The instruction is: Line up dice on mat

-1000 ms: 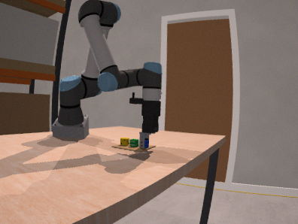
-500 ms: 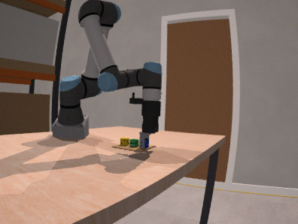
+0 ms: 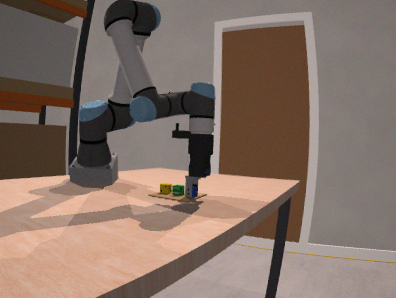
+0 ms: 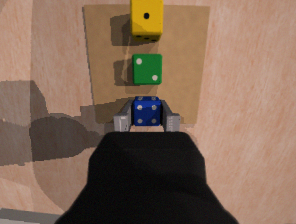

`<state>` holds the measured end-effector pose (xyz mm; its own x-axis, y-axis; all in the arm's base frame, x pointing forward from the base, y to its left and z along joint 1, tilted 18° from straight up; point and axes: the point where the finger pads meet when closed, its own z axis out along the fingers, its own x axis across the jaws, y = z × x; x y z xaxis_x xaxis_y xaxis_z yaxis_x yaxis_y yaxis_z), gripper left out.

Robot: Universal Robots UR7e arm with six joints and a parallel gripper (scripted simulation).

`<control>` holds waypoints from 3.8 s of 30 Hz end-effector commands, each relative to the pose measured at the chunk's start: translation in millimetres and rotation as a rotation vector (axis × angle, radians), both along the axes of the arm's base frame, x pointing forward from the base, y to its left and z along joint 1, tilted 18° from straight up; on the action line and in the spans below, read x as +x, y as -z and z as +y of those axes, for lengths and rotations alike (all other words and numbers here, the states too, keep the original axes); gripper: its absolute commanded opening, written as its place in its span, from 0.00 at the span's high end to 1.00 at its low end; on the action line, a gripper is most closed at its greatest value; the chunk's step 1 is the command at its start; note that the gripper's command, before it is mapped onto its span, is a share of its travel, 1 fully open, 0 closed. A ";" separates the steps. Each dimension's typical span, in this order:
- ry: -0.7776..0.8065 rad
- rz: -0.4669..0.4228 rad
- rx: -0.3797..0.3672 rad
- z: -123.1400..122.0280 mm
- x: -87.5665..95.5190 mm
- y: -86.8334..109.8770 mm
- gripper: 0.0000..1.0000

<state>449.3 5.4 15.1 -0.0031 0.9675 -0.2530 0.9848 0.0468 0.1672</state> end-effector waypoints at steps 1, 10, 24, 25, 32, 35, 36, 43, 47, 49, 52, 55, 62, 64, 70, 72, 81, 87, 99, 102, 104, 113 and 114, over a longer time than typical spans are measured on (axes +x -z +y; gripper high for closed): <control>0.000 -0.001 0.000 0.1 0.3 -0.5 0.43; 0.000 -0.001 0.000 0.1 0.3 -0.5 0.31; 0.000 -0.001 0.000 0.1 0.3 -0.5 0.13; 0.000 -0.001 0.000 0.1 0.3 -0.5 0.13; 0.000 -0.001 0.000 0.2 0.2 -1.1 0.13; 0.000 -0.001 0.000 0.8 -0.1 -3.2 0.13; 0.000 -0.001 0.000 0.8 -0.1 -3.2 0.13; 0.000 -0.001 0.000 6.6 -4.2 -25.4 0.13; 0.000 -0.001 0.000 11.9 -8.0 -45.8 0.13; 0.000 -0.001 0.000 14.7 -9.9 -56.4 0.13; 0.000 -0.001 0.000 17.2 -11.7 -66.2 0.13; 0.000 -0.001 0.000 19.4 -13.2 -74.5 0.13; 0.000 -0.001 0.000 22.4 -15.4 -86.2 0.13; 0.000 -0.001 0.000 22.5 -15.4 -86.2 0.00; 0.000 -0.001 0.000 22.5 -15.4 -86.2 0.00; 0.000 -0.001 0.000 22.5 -15.4 -86.2 0.00; 0.000 -0.001 0.000 22.5 -15.4 -86.2 0.00; 0.000 -0.001 0.000 22.5 -15.4 -86.4 0.00; 0.000 -0.001 0.000 31.6 -21.9 -121.4 0.00; 0.000 -0.001 0.000 35.6 -24.7 -136.6 0.00; 0.000 -0.001 0.000 35.6 -24.7 -136.6 0.00; 0.000 -0.001 0.000 43.4 -30.2 -166.6 0.00; 0.000 -0.001 0.000 43.7 -30.3 -167.5 0.00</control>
<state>420.8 46.5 173.0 -0.0029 0.9674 -0.2531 0.9846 0.0470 0.1682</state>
